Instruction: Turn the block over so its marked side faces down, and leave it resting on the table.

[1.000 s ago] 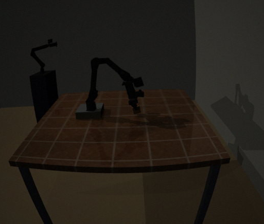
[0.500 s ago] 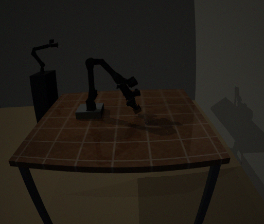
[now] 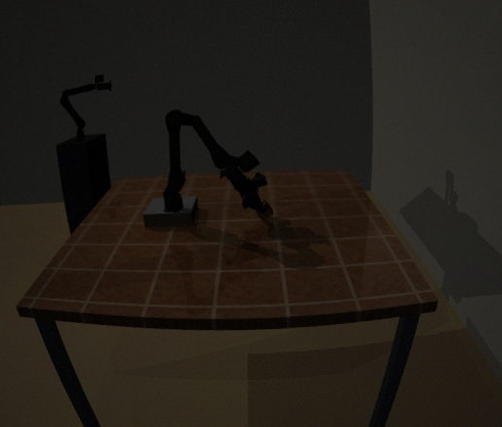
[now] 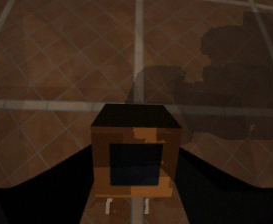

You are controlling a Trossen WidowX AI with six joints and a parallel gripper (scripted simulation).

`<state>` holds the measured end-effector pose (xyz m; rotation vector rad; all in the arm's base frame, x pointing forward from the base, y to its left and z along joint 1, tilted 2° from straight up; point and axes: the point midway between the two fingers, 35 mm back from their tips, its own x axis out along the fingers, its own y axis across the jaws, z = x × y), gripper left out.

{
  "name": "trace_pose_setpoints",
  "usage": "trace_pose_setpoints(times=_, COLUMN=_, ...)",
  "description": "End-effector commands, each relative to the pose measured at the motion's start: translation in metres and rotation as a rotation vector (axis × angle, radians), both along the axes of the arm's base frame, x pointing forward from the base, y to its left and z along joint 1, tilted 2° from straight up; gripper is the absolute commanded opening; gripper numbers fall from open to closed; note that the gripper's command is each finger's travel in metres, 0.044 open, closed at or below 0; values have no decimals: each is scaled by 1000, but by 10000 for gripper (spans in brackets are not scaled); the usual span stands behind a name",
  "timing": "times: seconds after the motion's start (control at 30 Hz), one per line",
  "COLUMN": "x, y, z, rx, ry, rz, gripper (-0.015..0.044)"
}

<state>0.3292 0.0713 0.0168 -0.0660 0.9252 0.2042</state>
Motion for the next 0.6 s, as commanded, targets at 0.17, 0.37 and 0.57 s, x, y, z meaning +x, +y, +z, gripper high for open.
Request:
trace_pose_setpoints(times=0.17, x=6, y=1, z=-11, rx=23, ry=-125, rz=-9, gripper=0)
trace_pose_setpoints(times=0.37, x=4, y=1, z=-16, rx=39, ry=-207, rz=-11, gripper=0)
trace_pose_setpoints(times=0.57, x=0, y=0, z=-17, rx=57, ry=-289, rz=-14, gripper=0)
